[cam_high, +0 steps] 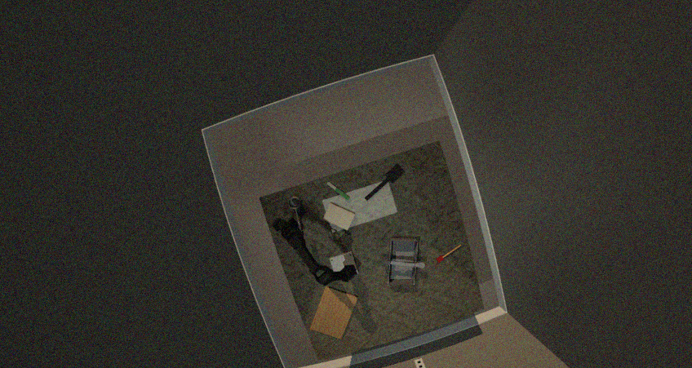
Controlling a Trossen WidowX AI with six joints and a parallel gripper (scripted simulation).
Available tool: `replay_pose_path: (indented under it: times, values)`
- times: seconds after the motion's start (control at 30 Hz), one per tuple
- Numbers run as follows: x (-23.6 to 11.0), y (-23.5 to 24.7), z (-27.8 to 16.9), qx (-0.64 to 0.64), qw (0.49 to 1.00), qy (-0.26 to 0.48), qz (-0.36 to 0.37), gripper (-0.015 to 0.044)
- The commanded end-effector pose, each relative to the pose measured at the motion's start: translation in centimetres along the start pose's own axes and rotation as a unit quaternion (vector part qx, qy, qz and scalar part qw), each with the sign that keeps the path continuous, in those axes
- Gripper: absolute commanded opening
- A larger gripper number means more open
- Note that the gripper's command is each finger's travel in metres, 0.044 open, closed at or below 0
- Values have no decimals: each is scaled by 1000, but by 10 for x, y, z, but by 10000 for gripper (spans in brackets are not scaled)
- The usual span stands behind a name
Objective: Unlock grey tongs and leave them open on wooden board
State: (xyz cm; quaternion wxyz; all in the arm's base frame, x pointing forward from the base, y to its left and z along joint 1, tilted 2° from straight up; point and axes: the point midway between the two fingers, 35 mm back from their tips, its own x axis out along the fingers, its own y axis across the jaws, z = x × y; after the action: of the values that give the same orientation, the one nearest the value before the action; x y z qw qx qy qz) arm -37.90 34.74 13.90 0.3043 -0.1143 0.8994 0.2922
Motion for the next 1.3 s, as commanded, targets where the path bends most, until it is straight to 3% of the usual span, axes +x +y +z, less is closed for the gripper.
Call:
replay_pose_path:
  times: [0.0,0.33,0.67,1.0,1.27]
  values:
    - [-13,0,16,-4,1000,-14,4,260]
    - [-126,7,132,-1,991,-113,73,260]
    - [-256,-40,232,15,969,-222,112,260]
    - [-386,-142,292,53,935,-325,130,260]
    - [-475,-258,301,97,901,-400,133,260]
